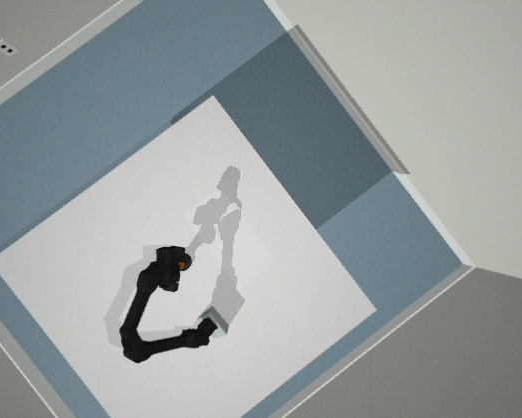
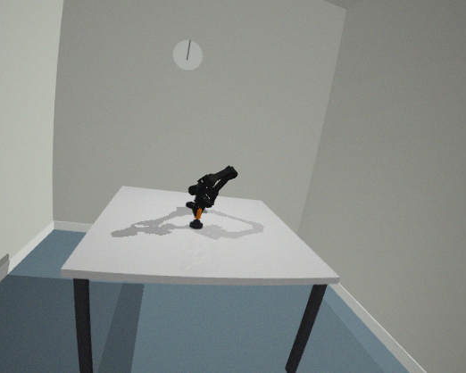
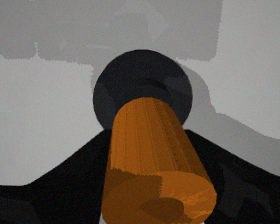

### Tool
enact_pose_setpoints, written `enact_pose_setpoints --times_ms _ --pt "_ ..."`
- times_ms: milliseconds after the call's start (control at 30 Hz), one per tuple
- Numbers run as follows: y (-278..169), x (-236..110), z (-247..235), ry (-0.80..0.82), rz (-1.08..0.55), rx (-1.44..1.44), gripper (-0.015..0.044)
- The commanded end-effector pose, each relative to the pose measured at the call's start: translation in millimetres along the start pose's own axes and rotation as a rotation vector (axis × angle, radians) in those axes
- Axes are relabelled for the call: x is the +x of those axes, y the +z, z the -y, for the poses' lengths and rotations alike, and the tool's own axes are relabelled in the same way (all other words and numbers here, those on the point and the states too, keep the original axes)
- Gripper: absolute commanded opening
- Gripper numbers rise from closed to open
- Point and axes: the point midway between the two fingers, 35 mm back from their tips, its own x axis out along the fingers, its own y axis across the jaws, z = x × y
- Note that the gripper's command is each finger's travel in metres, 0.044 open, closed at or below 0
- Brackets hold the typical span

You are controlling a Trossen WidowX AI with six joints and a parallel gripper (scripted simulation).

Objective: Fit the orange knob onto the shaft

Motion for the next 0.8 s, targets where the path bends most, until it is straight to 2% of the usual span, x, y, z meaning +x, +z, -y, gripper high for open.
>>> enact_pose_setpoints --times_ms 0,767 --pt "-0.2 0.6 -1.3 0.001 0.001 -0.004 0.0000" --pt "1.0 -0.4 3.5 0.001 0.001 -0.057 0.0000"
